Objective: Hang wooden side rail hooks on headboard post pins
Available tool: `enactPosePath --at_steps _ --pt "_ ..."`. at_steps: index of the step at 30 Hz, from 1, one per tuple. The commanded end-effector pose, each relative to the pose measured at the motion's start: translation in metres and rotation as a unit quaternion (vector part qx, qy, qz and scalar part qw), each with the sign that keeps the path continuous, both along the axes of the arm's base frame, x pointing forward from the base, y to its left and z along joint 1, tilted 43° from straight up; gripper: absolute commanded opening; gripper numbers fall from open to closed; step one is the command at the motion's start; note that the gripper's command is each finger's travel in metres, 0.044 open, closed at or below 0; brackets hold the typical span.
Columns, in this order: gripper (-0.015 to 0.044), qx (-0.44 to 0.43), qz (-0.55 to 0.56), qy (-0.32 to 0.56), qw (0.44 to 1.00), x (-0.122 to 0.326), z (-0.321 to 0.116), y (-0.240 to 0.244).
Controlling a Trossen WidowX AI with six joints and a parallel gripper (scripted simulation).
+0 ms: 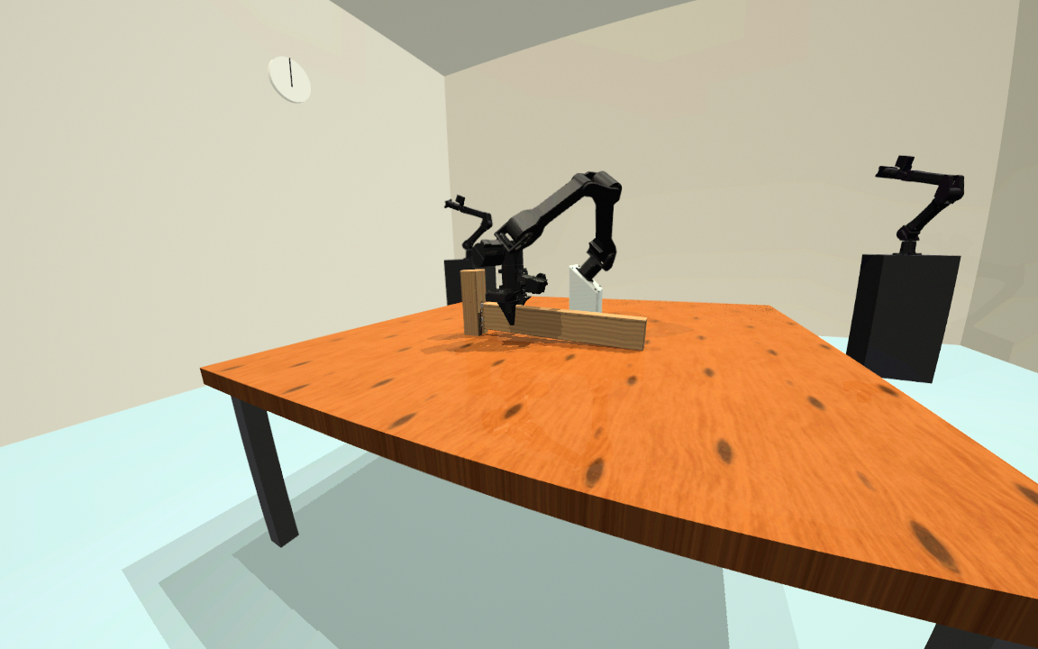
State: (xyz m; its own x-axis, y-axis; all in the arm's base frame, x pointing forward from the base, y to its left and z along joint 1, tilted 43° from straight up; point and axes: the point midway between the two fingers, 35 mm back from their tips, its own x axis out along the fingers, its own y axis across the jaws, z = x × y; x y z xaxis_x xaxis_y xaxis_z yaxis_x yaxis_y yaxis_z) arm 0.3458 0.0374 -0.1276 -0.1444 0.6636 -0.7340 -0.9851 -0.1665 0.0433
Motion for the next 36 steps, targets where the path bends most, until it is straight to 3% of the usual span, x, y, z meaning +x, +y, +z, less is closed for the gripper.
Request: enactPosePath --at_steps 1,36 --pt "0.0000 -0.002 -0.001 -0.003 1.000 0.0022 0.0003 -0.0040" --pt "0.0000 -0.002 -0.001 -0.003 1.000 0.0026 -0.0018 -0.0063"
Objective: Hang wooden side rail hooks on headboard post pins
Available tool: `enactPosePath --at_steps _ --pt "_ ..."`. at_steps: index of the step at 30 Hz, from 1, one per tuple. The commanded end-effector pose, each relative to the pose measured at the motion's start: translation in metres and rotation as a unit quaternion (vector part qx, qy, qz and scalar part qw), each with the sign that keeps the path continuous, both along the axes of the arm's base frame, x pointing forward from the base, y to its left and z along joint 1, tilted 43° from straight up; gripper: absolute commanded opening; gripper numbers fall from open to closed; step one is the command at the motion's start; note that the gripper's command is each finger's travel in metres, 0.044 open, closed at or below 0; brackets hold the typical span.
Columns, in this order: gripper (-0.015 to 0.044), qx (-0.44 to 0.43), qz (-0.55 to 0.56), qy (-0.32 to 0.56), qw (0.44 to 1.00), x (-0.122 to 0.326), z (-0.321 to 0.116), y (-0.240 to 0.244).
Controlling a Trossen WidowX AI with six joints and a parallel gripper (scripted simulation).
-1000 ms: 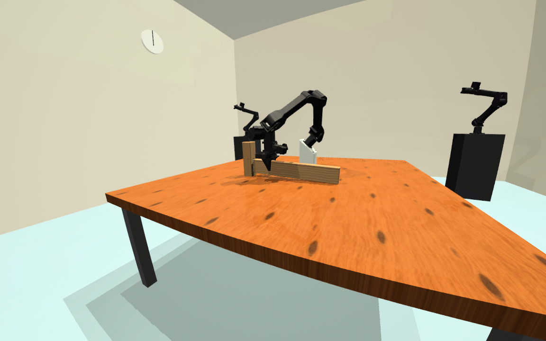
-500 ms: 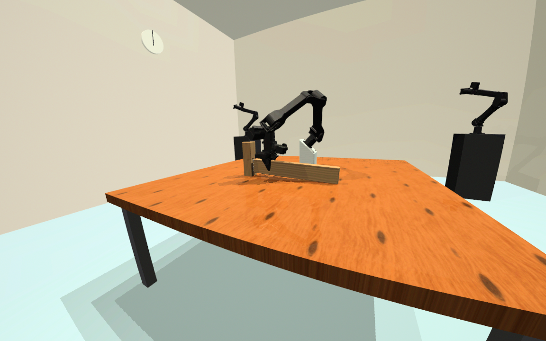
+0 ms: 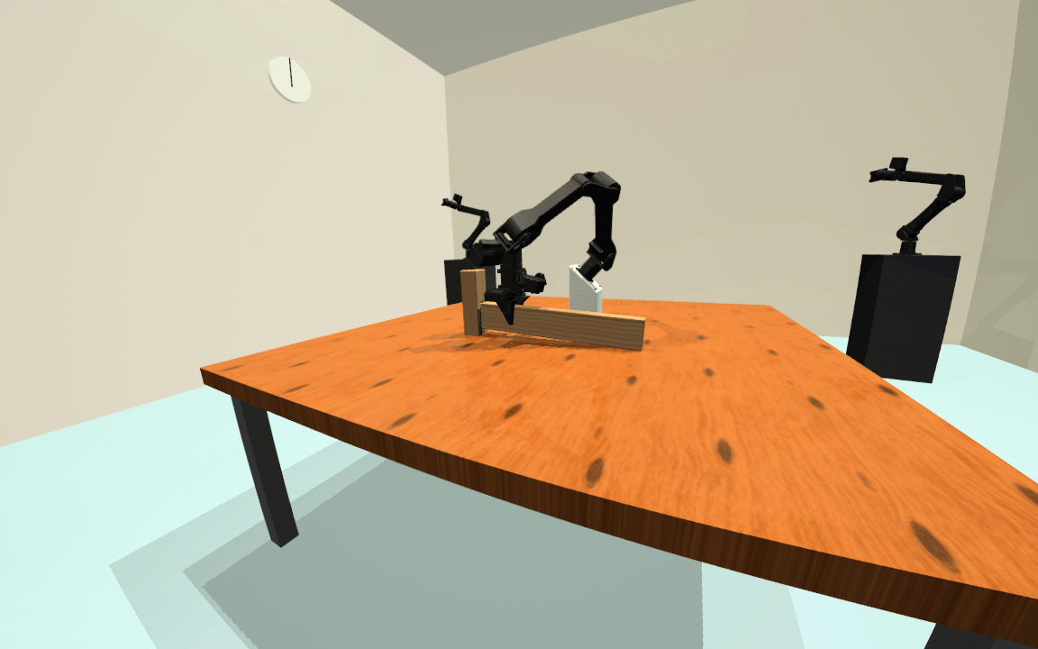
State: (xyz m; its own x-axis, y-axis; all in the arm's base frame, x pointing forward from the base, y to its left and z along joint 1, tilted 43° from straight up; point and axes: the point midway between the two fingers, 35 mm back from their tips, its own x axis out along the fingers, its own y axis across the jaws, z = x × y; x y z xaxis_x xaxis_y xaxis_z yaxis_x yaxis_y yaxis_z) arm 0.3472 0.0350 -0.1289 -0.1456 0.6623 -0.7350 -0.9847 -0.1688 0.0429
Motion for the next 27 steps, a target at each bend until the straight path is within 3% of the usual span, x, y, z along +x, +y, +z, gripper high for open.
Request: enactPosePath --at_steps 1,27 --pt "0.0000 -0.001 -0.002 -0.003 1.000 0.0010 -0.0005 -0.0039" --pt "0.0000 -0.002 -0.002 -0.003 1.000 0.0022 -0.0012 -0.0061"
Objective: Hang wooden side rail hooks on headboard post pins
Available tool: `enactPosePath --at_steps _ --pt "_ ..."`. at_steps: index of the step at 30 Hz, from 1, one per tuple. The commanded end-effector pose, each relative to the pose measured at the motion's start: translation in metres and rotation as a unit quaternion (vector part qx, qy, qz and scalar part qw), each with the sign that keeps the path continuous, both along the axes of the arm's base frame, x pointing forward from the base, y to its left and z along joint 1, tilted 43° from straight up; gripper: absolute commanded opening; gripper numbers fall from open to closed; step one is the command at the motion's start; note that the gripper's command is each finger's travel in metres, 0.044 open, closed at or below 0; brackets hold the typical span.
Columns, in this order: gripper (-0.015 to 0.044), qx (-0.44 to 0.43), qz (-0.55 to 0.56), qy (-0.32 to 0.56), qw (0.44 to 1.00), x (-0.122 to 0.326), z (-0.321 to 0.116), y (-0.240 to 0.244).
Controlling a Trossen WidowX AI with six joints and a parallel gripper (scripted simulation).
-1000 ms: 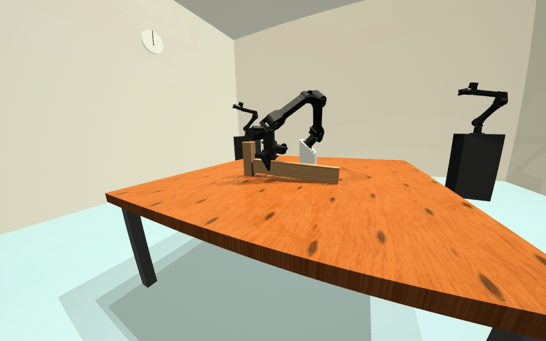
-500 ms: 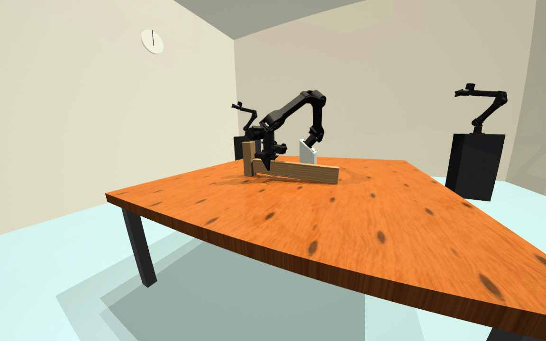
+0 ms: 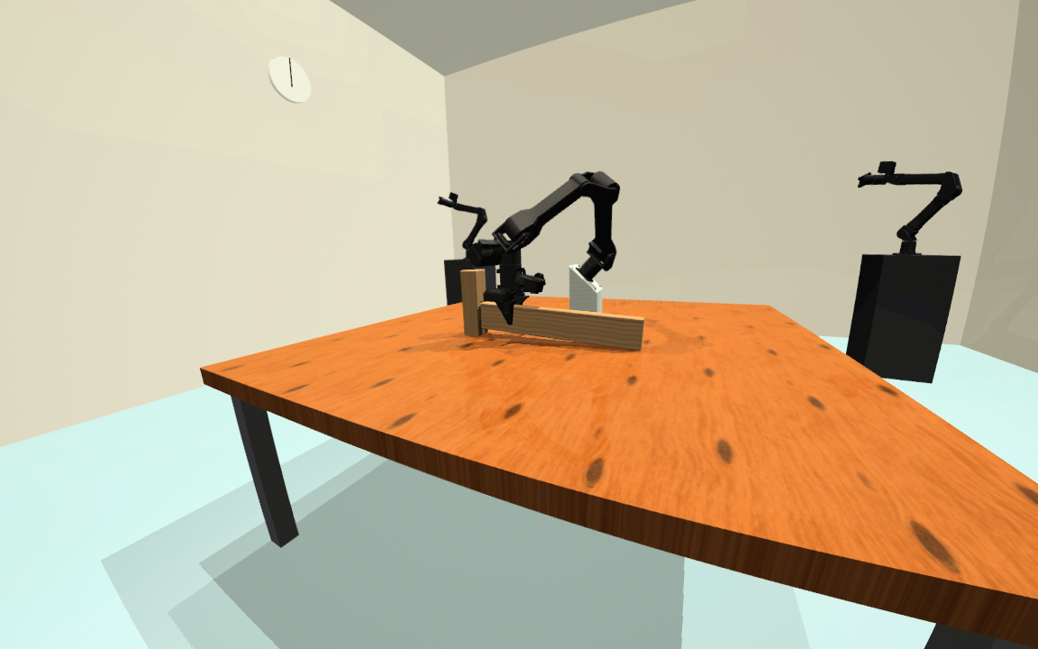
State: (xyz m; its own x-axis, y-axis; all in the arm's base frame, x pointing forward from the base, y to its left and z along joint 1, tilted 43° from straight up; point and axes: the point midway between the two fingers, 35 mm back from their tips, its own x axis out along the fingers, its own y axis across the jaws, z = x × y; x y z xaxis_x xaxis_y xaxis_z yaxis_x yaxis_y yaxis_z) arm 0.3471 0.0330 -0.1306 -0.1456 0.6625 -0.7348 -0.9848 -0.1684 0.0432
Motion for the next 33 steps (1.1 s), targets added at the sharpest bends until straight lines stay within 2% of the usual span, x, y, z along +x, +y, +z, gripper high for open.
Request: enactPosePath --at_steps 1,33 --pt "0.0000 -0.002 -0.002 -0.003 1.000 0.0025 0.0004 -0.0042" --pt "0.0000 -0.002 -0.002 -0.003 1.000 0.0022 -0.0029 -0.0033"
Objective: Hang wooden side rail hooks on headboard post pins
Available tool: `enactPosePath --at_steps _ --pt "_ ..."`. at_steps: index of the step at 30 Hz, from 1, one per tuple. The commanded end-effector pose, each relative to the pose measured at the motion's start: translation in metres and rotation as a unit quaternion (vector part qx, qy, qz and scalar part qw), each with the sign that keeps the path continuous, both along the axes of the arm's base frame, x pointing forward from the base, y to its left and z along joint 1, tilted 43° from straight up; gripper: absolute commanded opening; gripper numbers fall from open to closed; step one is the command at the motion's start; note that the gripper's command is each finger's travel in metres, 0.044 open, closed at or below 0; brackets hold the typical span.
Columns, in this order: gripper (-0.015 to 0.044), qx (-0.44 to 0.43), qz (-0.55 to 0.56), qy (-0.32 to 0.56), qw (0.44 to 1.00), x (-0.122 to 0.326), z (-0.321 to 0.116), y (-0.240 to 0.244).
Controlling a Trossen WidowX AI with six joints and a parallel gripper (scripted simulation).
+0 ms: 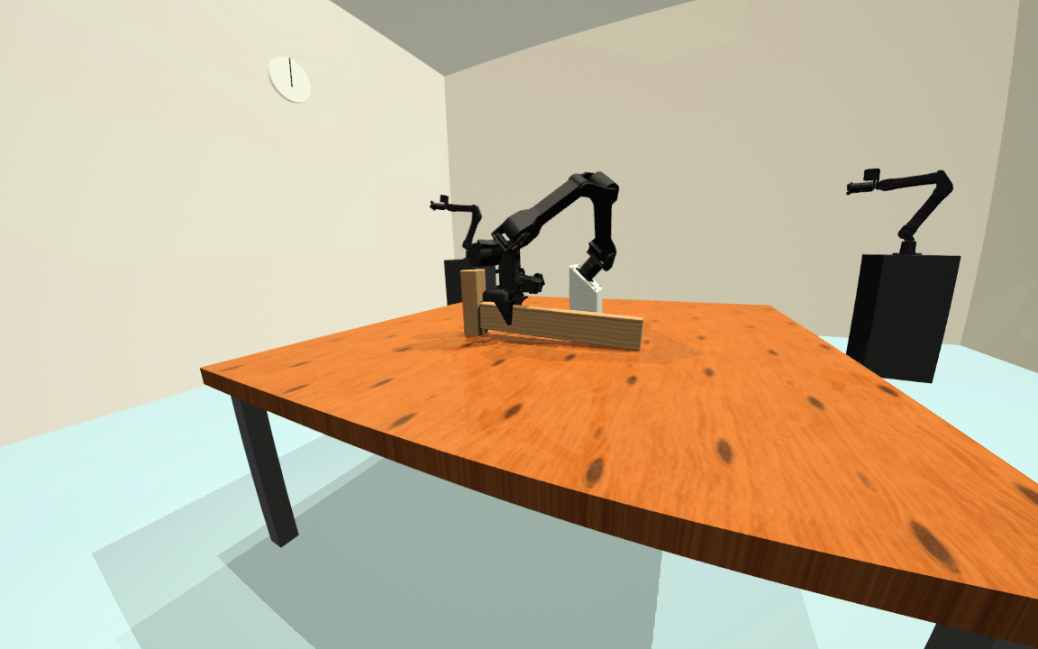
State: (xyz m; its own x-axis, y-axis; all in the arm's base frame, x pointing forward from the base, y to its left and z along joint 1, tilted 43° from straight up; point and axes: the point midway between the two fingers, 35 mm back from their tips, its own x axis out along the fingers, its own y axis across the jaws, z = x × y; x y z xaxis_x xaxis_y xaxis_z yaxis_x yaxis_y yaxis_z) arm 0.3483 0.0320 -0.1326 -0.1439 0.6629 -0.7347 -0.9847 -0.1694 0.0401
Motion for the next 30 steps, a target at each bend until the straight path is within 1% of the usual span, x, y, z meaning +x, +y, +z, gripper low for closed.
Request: enactPosePath --at_steps 1,30 --pt "0.0000 -0.002 -0.003 -0.002 1.000 0.0010 -0.0010 -0.0022" --pt "0.0000 -0.002 -0.003 -0.002 1.000 0.0003 -0.0046 0.0010"
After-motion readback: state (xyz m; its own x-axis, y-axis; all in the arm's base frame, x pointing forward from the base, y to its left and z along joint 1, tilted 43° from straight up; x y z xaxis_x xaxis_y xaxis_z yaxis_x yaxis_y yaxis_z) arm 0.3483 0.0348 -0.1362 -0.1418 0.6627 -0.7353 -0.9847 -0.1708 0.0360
